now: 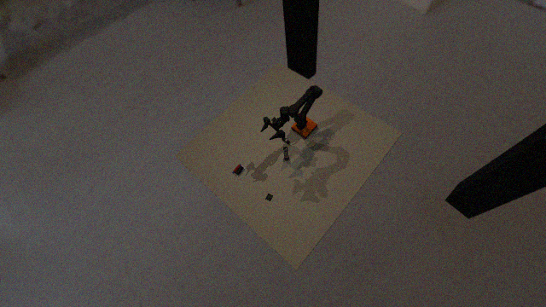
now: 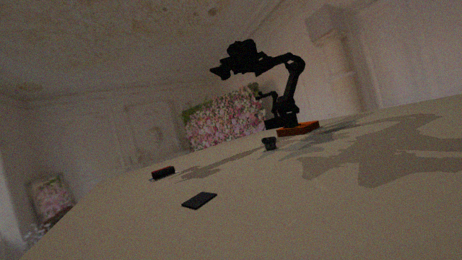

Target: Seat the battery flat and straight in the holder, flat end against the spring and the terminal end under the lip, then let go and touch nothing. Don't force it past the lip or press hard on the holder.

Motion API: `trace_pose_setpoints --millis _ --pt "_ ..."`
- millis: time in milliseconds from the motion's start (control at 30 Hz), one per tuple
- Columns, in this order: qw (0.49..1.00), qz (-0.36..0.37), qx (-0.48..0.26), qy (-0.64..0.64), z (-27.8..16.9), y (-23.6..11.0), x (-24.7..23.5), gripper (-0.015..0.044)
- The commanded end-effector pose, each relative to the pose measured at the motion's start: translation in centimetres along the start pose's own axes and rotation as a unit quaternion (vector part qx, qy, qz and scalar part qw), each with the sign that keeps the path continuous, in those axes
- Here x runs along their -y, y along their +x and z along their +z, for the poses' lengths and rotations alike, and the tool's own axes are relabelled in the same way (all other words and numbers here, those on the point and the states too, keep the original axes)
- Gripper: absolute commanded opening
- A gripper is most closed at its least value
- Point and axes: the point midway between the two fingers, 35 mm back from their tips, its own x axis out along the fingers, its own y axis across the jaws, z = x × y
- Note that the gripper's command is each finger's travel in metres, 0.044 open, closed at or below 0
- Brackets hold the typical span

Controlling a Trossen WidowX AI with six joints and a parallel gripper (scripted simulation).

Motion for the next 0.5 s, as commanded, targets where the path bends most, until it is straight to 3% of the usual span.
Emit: trace_pose_setpoints --millis 0,167,300,467 --pt "1.0 0.0 -0.008 0.008 -0.4 0.1 0.0 0.0374" --pt "0.95 -0.048 -0.225 0.212 -10.6 -0.2 0.3 0.0242" --pt "0.852 -0.139 -0.365 0.348 -17.3 -3.1 0.5 0.0239" --pt "0.704 -0.274 -0.473 0.453 -22.5 -8.0 0.4 0.0239"
